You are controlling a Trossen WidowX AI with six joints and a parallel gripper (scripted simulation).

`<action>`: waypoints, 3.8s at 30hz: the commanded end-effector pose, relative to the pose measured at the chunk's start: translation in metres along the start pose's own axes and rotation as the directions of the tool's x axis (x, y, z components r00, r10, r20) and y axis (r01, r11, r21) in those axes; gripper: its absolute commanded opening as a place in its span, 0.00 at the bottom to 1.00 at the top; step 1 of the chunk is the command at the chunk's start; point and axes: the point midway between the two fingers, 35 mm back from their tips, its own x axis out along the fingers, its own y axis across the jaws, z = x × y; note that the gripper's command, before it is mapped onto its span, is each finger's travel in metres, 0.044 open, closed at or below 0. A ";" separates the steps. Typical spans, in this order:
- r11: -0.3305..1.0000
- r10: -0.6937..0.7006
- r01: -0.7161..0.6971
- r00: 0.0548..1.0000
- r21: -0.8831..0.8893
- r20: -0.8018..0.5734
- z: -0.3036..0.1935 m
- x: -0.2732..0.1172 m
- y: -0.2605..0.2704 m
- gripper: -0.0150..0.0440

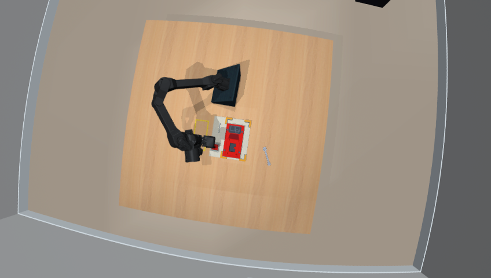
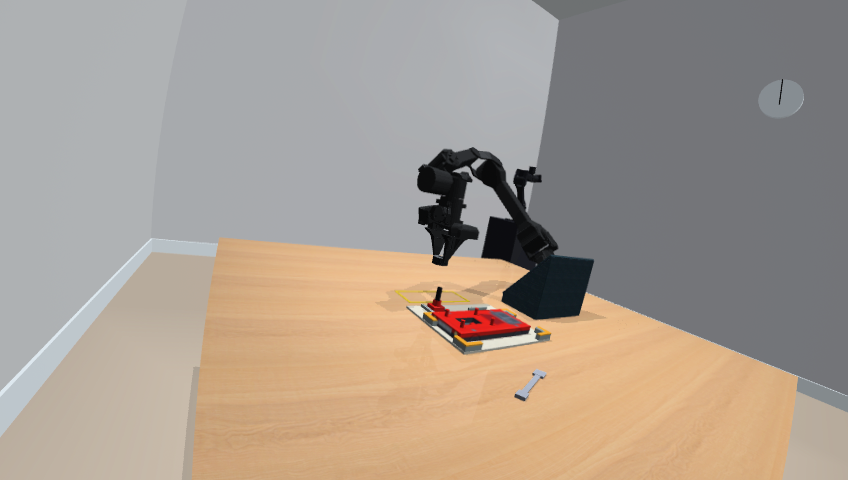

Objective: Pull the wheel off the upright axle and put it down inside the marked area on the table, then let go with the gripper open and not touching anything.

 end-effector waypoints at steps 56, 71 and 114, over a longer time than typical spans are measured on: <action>1.000 -0.008 0.008 1.000 -0.013 0.000 -0.025 0.099 -0.037 0.65; 1.000 -0.003 0.004 1.000 -0.026 0.003 -0.025 0.045 -0.033 0.81; 1.000 -0.006 0.005 1.000 -0.023 -0.005 -0.107 -0.006 0.002 1.00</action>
